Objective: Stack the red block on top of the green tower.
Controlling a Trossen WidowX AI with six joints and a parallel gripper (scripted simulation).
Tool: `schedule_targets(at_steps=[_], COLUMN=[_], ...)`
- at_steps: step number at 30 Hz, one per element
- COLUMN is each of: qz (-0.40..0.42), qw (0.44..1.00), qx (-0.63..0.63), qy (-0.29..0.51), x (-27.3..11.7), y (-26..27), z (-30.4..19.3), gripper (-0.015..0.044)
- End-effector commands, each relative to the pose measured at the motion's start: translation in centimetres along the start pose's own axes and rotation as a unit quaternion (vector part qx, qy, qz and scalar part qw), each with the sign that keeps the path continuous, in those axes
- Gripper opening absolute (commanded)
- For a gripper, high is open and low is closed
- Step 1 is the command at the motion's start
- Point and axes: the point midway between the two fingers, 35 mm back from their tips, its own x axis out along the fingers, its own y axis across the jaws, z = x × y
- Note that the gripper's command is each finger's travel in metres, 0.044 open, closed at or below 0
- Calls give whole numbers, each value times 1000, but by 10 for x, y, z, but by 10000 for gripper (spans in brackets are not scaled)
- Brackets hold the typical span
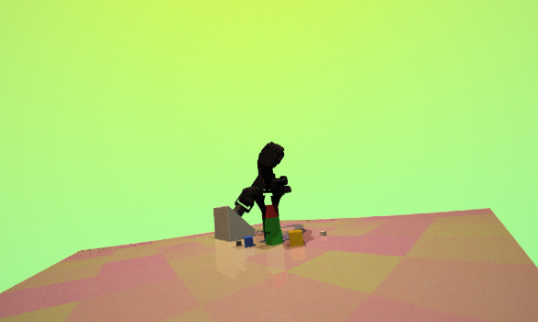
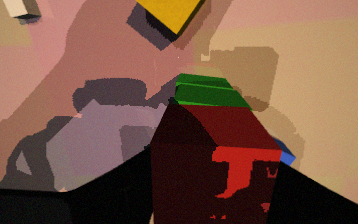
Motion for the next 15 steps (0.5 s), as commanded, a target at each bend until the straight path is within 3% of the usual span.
schedule_targets(at_steps=[1,15], qz=[0,0], qw=[1000,1000], qx=[0,0], qy=[0,0], x=[0,0], y=[0,0], z=[0,0], gripper=[26,394])
